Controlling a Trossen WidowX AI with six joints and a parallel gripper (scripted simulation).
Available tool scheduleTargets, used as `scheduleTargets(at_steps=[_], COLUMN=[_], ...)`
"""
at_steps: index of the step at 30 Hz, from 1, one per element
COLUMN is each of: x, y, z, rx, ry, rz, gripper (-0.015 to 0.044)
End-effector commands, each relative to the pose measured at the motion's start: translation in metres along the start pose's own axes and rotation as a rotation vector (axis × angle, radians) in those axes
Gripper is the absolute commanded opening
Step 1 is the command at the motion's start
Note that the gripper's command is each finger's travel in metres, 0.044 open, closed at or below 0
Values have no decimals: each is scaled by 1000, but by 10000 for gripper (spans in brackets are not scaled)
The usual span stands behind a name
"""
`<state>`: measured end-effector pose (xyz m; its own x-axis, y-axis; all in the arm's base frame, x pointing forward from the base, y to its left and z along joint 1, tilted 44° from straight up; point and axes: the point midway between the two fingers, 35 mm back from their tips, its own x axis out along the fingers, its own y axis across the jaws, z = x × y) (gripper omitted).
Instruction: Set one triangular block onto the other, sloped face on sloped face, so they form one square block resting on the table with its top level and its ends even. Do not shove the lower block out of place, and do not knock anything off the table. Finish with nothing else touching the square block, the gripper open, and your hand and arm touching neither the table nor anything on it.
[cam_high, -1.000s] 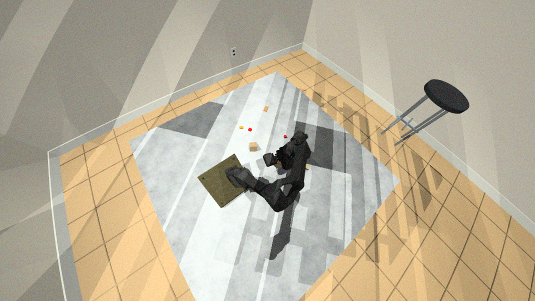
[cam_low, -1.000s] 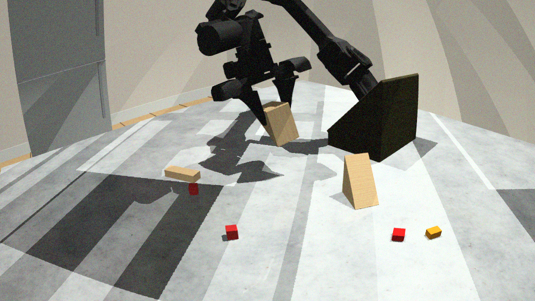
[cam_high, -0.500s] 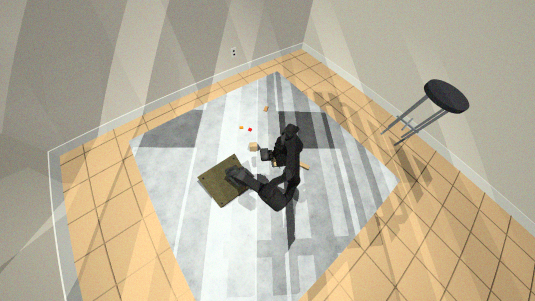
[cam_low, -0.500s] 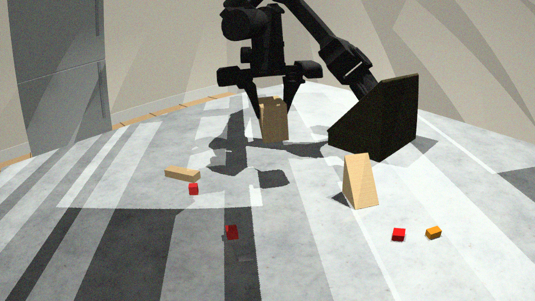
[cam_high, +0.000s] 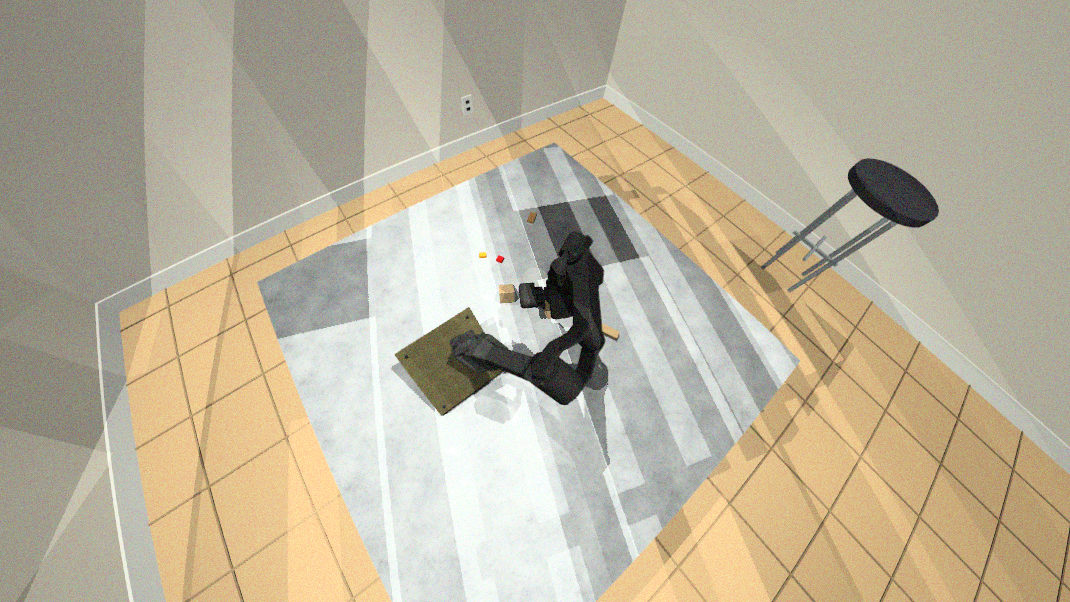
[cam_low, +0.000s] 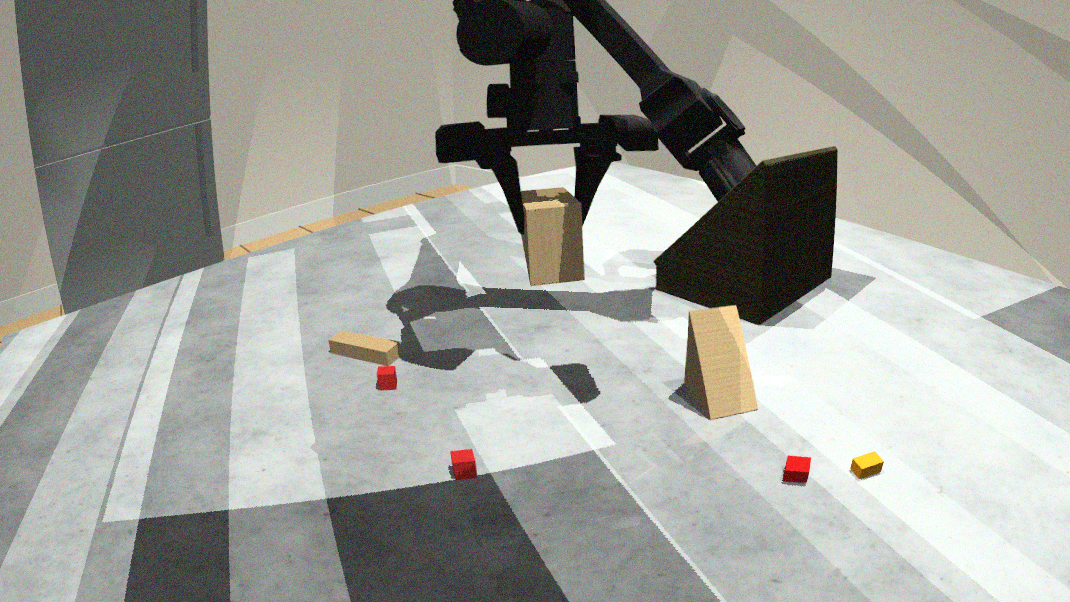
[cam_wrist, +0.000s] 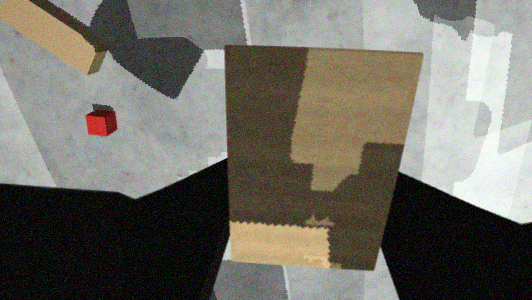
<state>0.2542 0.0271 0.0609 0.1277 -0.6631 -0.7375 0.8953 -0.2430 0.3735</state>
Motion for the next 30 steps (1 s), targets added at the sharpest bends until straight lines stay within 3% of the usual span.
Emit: scheduleTargets(at_steps=[1,30], x=[-6,-37], y=[-5,-64], z=[-21,-137], rx=[-15,-15], ry=[17,23], rz=[-8,-20], gripper=[0,0])
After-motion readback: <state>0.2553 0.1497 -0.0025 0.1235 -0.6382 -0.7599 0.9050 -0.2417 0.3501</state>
